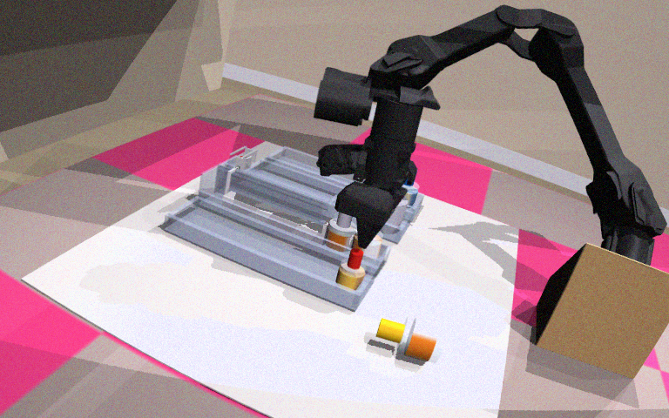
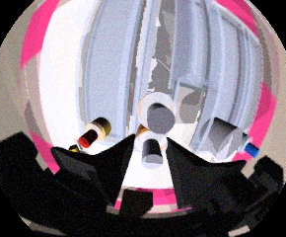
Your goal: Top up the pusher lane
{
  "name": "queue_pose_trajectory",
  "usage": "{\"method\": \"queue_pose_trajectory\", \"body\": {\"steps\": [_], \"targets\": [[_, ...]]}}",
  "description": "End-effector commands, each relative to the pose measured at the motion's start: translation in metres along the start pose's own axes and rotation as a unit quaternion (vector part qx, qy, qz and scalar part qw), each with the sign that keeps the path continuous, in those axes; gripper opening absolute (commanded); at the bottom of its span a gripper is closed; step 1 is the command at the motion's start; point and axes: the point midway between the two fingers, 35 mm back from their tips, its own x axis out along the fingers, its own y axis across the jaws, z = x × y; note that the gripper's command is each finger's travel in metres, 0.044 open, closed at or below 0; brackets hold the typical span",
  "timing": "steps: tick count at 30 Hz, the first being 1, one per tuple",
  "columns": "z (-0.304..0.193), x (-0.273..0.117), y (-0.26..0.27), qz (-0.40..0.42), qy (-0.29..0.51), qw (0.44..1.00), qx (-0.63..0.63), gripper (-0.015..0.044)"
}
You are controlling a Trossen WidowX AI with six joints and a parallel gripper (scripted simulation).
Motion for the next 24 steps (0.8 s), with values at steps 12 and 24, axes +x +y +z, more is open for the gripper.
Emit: {"method": "queue_pose_trajectory", "body": {"steps": [12, 24], "targets": [[0.0029, 0.0021, -0.0006, -0.003, -0.009, 1.000, 0.006, 0.0000], [0.0009, 0.0021, -0.0006, -0.003, -0.009, 1.000, 0.006, 0.0000]]}}
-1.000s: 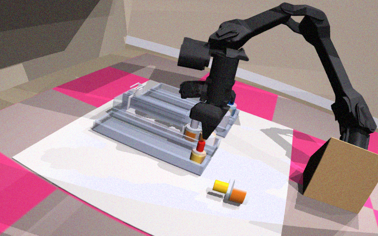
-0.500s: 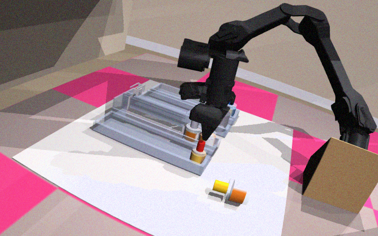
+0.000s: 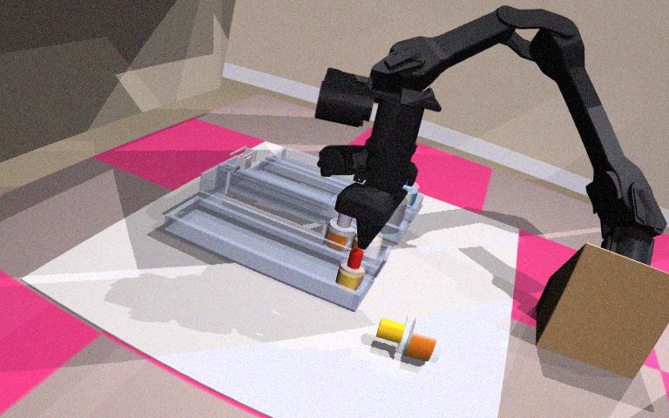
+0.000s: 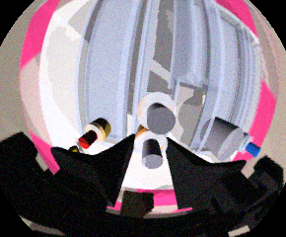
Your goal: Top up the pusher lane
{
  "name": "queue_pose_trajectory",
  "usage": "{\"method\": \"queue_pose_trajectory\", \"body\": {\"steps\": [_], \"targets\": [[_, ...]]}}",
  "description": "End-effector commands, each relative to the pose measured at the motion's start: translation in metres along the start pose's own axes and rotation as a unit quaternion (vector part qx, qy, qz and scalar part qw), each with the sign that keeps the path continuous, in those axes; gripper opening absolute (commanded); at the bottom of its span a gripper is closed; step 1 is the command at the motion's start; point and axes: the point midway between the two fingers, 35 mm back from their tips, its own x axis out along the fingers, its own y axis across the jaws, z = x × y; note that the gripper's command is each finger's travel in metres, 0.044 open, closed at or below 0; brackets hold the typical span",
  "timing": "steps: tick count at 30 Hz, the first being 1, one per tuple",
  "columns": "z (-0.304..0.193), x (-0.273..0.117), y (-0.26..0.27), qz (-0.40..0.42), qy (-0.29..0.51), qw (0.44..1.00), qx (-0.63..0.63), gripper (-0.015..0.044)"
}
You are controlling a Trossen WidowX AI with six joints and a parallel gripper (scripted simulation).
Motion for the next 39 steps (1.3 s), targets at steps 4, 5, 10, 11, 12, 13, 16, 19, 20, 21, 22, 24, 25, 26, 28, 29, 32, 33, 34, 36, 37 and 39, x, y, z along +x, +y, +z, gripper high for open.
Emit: {"method": "queue_pose_trajectory", "body": {"steps": [4, 5, 10, 11, 12, 13, 16, 19, 20, 21, 22, 24, 25, 26, 28, 29, 32, 33, 34, 36, 37, 39], "targets": [[0.0013, 0.0002, -0.0010, -0.003, -0.005, 1.000, 0.003, 0.0000], [0.0011, 0.0002, -0.0010, -0.003, -0.005, 1.000, 0.003, 0.0000], [0.0003, 0.0002, -0.0010, -0.003, -0.005, 1.000, 0.003, 0.0000], [0.0001, 0.0002, -0.0010, -0.003, -0.005, 1.000, 0.003, 0.0000], [-0.0001, 0.0002, -0.0010, -0.003, -0.005, 1.000, 0.003, 0.0000], [-0.0002, 0.0002, -0.0010, -0.003, -0.005, 1.000, 0.003, 0.0000], [-0.0007, 0.0003, -0.0010, -0.003, -0.005, 1.000, 0.003, 0.0000], [-0.0012, 0.0003, -0.0010, -0.003, -0.005, 1.000, 0.003, 0.0000], [-0.0014, 0.0003, -0.0010, -0.003, -0.005, 1.000, 0.003, 0.0000], [-0.0016, 0.0003, -0.0010, -0.003, -0.005, 1.000, 0.003, 0.0000], [-0.0017, 0.0003, -0.0010, -0.003, -0.005, 1.000, 0.003, 0.0000], [-0.0021, 0.0003, -0.0010, -0.003, -0.005, 1.000, 0.003, 0.0000], [-0.0022, 0.0003, -0.0010, -0.003, -0.005, 1.000, 0.003, 0.0000], [-0.0024, 0.0003, -0.0010, -0.003, -0.005, 1.000, 0.003, 0.0000], [-0.0027, 0.0003, -0.0010, -0.003, -0.005, 1.000, 0.003, 0.0000], [-0.0029, 0.0003, -0.0010, -0.003, -0.005, 1.000, 0.003, 0.0000], [-0.0034, 0.0003, -0.0009, -0.003, -0.005, 1.000, 0.003, 0.0000], [-0.0036, 0.0003, -0.0009, -0.003, -0.005, 1.000, 0.003, 0.0000], [-0.0038, 0.0003, -0.0009, -0.003, -0.005, 1.000, 0.003, 0.0000], [-0.0041, 0.0003, -0.0009, -0.003, -0.005, 1.000, 0.003, 0.0000], [-0.0043, 0.0003, -0.0009, -0.003, -0.005, 1.000, 0.003, 0.0000], [-0.0046, 0.0003, -0.0009, -0.003, -0.005, 1.000, 0.003, 0.0000]]}}
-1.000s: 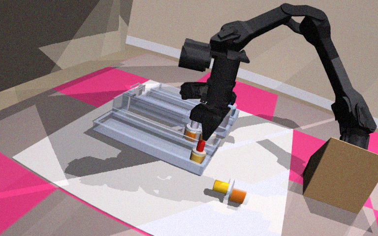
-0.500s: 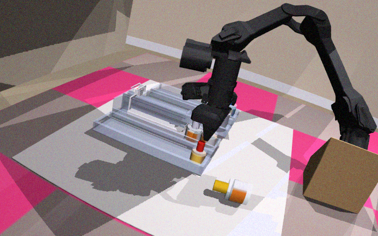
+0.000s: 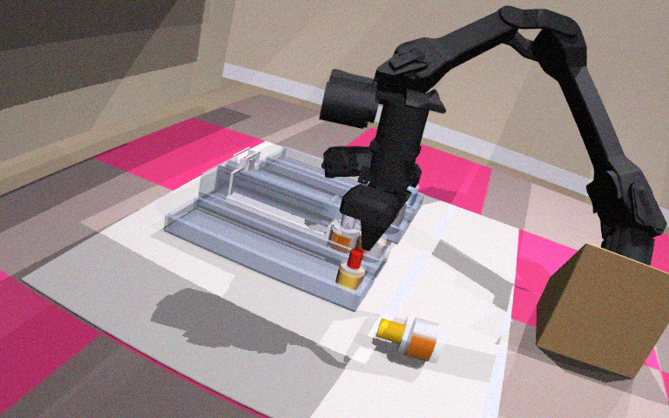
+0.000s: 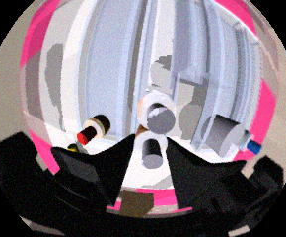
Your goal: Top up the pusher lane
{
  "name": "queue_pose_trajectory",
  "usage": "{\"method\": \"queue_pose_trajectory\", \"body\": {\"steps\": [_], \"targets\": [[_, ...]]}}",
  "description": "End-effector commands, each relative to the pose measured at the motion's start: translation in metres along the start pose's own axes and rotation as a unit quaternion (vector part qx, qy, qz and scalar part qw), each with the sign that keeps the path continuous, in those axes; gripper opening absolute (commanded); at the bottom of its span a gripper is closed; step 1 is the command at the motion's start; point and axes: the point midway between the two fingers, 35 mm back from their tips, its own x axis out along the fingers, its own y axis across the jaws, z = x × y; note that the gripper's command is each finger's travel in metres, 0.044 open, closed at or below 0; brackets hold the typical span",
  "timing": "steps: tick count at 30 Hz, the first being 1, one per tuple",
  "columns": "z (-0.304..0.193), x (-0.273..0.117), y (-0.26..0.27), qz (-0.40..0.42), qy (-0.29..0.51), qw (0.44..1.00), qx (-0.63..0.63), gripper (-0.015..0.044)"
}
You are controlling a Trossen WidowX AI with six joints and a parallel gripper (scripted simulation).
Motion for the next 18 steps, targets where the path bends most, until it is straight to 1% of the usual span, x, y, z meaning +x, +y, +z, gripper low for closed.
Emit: {"method": "queue_pose_trajectory", "body": {"steps": [1, 18], "targets": [[0.0011, 0.0002, -0.0007, -0.003, -0.004, 1.000, 0.005, 0.0000], [-0.0026, 0.0001, 0.0002, -0.003, -0.004, 1.000, 0.005, 0.0000]]}}
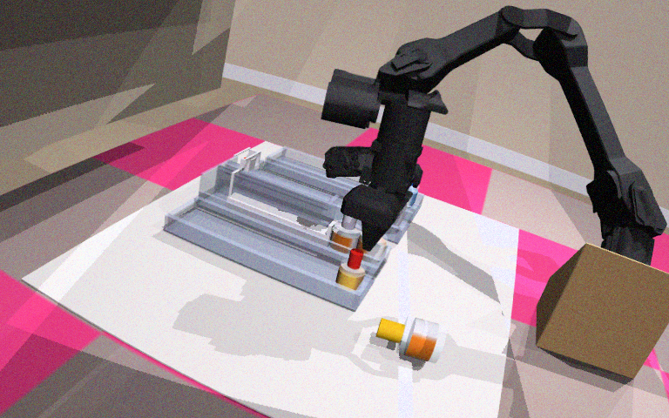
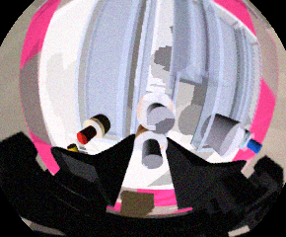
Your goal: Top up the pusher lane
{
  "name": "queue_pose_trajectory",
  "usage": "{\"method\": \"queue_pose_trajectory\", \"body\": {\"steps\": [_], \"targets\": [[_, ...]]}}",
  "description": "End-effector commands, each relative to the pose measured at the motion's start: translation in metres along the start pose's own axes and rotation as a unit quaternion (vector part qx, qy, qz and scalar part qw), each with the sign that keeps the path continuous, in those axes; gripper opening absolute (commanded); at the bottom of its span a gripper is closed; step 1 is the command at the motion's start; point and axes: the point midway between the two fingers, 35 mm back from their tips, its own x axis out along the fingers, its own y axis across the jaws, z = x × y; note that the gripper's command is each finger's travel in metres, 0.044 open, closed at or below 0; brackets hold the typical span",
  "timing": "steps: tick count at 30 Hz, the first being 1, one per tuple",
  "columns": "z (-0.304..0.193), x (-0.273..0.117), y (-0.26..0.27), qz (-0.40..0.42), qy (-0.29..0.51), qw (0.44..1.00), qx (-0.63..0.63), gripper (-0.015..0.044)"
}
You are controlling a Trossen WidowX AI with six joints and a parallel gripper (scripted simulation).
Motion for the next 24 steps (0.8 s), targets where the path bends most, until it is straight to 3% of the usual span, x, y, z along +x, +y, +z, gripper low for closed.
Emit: {"method": "queue_pose_trajectory", "body": {"steps": [1, 6, 17, 24], "targets": [[-0.001, 0.000, 0.000, -0.002, 0.000, 1.000, 0.003, 0.0000], [-0.001, 0.000, 0.000, -0.002, 0.000, 1.000, 0.003, 0.0000], [0.000, 0.000, 0.000, -0.002, 0.000, 1.000, 0.003, 0.0281], [0.000, -0.011, 0.000, -0.001, 0.000, 1.000, 0.003, 0.0281]]}}
